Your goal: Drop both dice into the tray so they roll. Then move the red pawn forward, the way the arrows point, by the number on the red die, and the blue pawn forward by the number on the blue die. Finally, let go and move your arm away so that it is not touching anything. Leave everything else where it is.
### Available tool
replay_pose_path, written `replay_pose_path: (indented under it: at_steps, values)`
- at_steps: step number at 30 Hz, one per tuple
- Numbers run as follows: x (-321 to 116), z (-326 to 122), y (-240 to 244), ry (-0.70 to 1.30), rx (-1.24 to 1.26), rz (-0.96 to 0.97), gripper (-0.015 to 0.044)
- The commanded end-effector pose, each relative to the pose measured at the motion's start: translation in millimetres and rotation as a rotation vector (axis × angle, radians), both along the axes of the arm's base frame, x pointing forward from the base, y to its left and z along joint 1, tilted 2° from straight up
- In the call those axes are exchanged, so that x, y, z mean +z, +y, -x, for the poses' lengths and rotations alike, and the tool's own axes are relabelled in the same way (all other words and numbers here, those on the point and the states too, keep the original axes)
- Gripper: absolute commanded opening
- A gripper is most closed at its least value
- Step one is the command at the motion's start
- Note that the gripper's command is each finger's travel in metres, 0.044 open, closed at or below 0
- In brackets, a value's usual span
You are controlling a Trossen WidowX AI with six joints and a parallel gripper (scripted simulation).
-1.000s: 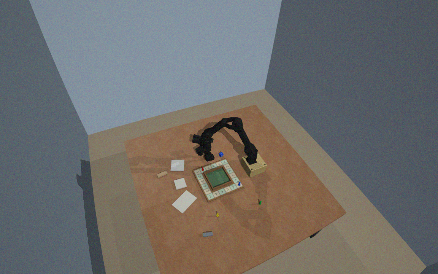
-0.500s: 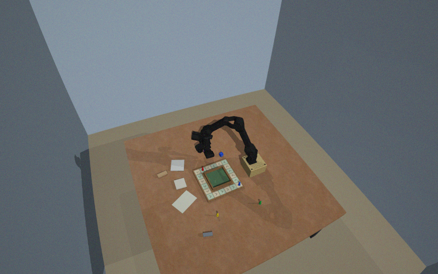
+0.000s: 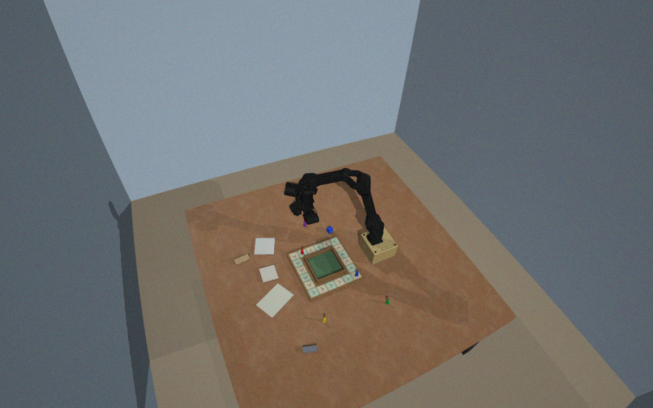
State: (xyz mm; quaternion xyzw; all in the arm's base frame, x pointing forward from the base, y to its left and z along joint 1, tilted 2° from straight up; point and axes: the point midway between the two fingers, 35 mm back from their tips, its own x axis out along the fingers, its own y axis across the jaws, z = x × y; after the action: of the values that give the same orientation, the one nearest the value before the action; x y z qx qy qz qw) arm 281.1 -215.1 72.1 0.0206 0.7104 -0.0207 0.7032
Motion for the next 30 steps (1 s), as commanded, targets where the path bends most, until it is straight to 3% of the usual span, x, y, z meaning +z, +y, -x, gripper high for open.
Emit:
replay_pose_path:
  at_steps: [1, 15, 30]
  values:
    - [1, -5, 14, -0.003, 0.005, -0.002, 0.0000]
    - [-13, -19, 99, -0.005, 0.032, -0.008, 0.0000]
    - [-29, -7, 186, -0.005, 0.062, -0.018, 0.0000]
